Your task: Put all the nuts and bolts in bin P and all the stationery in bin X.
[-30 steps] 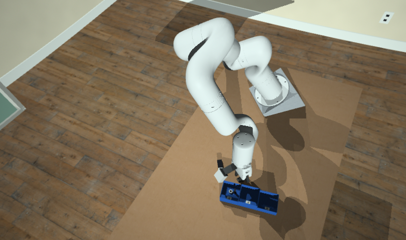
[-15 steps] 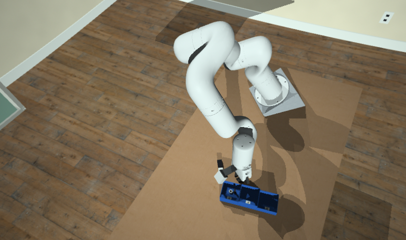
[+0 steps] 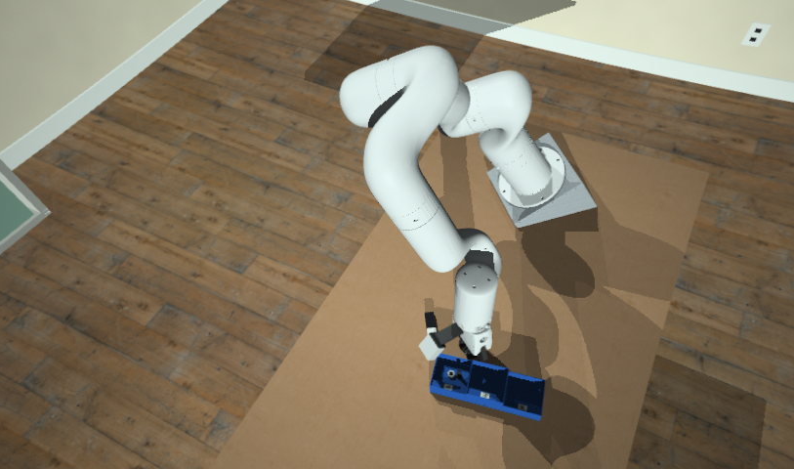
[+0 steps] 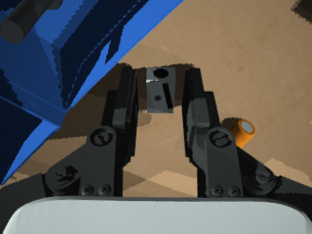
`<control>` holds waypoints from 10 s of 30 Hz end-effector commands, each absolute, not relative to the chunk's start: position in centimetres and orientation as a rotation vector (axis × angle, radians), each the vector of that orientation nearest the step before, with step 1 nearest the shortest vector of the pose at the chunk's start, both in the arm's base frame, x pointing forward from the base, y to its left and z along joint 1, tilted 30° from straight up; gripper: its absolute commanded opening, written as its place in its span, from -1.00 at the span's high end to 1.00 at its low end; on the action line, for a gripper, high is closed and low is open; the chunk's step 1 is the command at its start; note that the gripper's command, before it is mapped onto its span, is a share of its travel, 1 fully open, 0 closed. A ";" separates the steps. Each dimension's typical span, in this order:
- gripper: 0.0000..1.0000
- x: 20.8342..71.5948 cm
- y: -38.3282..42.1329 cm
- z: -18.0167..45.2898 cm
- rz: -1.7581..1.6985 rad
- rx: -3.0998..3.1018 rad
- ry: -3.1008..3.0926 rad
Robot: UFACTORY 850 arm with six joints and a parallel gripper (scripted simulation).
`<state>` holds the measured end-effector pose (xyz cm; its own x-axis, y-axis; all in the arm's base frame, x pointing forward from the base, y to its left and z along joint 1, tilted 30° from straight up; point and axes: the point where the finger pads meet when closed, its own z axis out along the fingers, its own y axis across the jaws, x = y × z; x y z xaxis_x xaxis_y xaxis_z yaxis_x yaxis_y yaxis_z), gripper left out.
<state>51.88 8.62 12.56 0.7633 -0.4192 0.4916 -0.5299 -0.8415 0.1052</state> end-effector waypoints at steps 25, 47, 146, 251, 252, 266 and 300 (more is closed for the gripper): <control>1.00 51.9 8.6 12.6 0.678 2.722 -0.745; 1.00 50.3 10.1 16.3 0.678 2.722 -0.745; 1.00 53.7 25.8 14.3 0.803 2.378 -1.809; 0.42 53.9 25.6 13.8 0.803 2.378 -1.809; 0.42 53.9 25.6 13.8 0.803 2.378 -1.809; 0.42 53.7 25.8 14.3 0.803 2.378 -1.809; 0.23 48.3 4.4 21.0 0.789 1.561 -2.763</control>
